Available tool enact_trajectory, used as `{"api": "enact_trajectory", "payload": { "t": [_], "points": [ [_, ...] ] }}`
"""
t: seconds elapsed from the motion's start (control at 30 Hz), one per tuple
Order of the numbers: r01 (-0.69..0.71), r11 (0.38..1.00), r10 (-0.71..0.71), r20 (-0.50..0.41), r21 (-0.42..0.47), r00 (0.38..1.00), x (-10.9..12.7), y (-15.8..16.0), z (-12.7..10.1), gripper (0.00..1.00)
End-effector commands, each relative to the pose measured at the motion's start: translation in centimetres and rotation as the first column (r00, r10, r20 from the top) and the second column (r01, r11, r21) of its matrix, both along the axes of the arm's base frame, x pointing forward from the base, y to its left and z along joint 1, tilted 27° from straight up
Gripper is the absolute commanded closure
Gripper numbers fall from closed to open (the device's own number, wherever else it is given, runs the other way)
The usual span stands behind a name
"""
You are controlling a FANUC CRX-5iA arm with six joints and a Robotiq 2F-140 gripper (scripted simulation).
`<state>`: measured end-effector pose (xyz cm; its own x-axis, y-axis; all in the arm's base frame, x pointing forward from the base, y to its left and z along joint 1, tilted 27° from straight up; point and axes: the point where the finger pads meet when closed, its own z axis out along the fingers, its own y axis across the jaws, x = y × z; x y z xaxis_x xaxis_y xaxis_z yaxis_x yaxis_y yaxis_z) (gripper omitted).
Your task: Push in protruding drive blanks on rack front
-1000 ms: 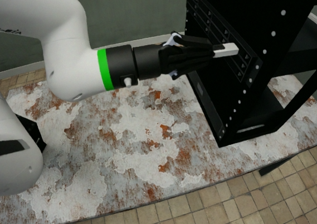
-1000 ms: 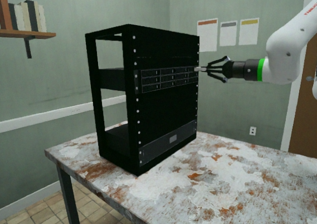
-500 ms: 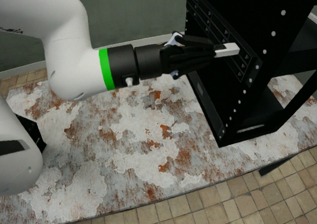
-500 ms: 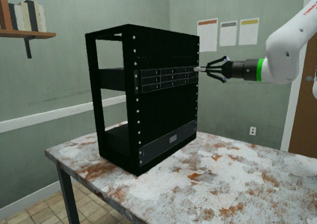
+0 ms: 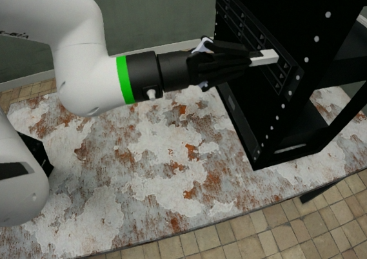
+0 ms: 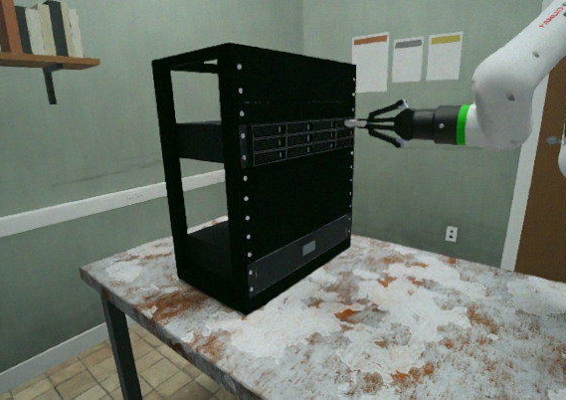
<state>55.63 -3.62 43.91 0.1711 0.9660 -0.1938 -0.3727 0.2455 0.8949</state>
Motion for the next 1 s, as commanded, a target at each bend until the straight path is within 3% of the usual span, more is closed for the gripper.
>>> {"api": "enact_trajectory", "payload": {
  "t": [0.0, 0.97],
  "points": [
    [0.0, 1.0, 0.0, 0.001, 0.0, 1.0, 0.0, 0.02, 0.08, 0.9],
    [0.0, 1.0, 0.0, 0.001, 0.0, 1.0, 0.33, -0.01, 0.23, 0.9]
  ]
}}
